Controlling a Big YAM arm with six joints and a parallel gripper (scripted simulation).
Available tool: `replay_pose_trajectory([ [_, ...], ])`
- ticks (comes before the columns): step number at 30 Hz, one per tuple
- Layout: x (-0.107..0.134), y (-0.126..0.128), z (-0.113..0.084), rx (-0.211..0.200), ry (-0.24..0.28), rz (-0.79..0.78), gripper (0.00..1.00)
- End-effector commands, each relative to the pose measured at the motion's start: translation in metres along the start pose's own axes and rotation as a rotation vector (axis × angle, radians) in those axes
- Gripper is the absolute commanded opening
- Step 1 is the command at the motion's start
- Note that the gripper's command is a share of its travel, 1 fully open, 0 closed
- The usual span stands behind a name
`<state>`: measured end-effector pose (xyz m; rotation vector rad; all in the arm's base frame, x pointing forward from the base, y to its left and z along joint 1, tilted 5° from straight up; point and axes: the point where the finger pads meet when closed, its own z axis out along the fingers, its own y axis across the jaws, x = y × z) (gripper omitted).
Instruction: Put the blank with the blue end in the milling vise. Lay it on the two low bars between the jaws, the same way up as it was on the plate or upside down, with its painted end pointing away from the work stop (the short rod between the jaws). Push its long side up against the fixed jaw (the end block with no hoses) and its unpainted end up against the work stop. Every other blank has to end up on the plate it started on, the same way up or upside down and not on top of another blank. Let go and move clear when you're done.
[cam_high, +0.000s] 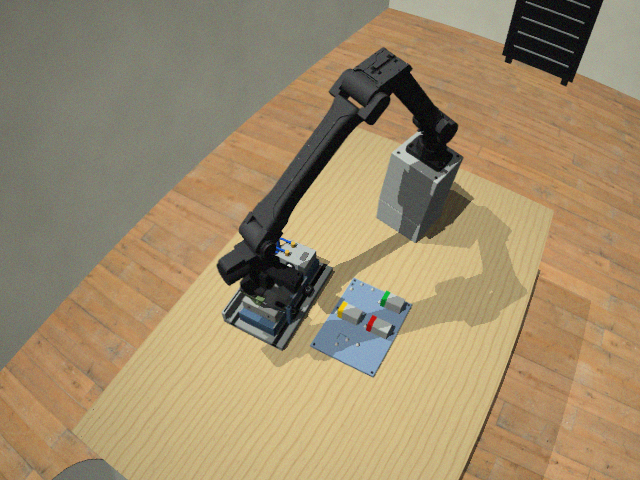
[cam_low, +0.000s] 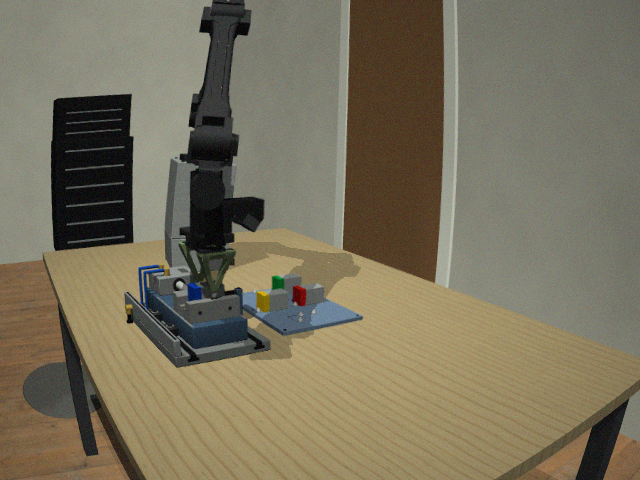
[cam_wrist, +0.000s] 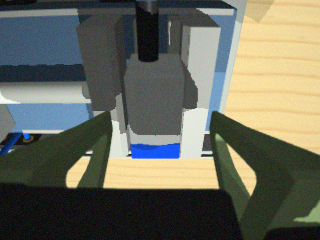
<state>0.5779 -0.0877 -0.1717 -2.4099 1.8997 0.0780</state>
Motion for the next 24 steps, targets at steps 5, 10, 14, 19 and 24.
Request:
replay_pose_trajectory([
  [5,-0.003,0.001,0.003,-0.005,-0.004,-0.004,0.64],
  [10,-0.001,-0.005,-0.020,0.015,0.004,-0.006,0.64],
  [14,0.001,-0.004,-0.025,0.015,0.004,-0.005,0.64],
  [19,0.002,0.000,-0.025,0.005,0.000,-0.004,0.64],
  [24,0.004,-0.002,-0.042,0.015,0.005,-0.002,0.64],
])
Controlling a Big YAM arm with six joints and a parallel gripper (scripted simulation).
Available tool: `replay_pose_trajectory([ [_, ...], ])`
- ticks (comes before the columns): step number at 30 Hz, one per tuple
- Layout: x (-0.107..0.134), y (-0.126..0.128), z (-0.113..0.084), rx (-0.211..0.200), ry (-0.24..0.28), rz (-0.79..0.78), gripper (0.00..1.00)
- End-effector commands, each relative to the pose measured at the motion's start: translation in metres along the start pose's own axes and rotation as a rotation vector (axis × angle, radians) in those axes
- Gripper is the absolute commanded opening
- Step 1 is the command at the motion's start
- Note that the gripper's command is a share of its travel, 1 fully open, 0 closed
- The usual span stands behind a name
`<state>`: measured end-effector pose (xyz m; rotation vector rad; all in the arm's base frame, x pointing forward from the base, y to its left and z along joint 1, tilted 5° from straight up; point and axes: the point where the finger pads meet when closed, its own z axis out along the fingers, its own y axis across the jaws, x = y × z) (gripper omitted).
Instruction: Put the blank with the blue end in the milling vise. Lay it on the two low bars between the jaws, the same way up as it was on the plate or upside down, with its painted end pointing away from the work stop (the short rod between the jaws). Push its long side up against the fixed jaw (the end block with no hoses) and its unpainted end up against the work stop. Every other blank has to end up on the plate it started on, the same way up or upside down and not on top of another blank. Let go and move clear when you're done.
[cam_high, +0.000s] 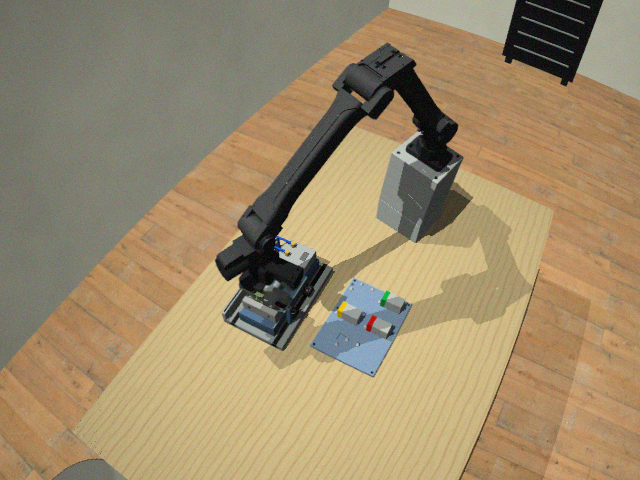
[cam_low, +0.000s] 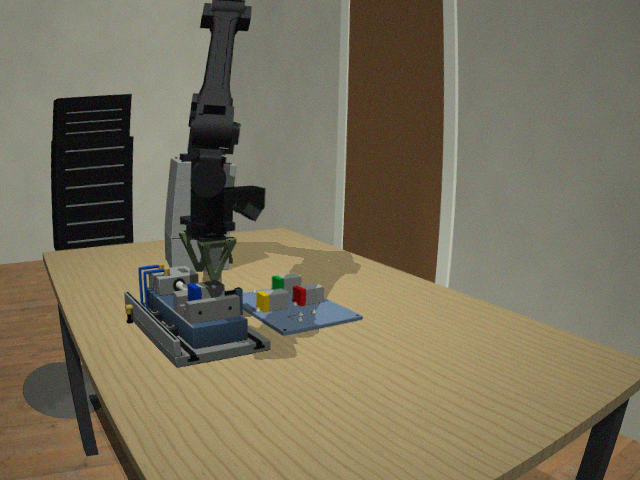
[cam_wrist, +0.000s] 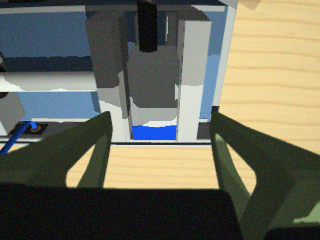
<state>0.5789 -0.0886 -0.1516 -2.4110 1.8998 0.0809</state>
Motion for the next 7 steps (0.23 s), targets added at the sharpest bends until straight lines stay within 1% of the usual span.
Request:
replay_pose_trajectory([
  [1,0.0046,-0.0007,-0.0239,0.017,0.006,-0.002,0.64],
  [7,0.0039,-0.0009,-0.0261,0.017,0.006,-0.004,0.64],
])
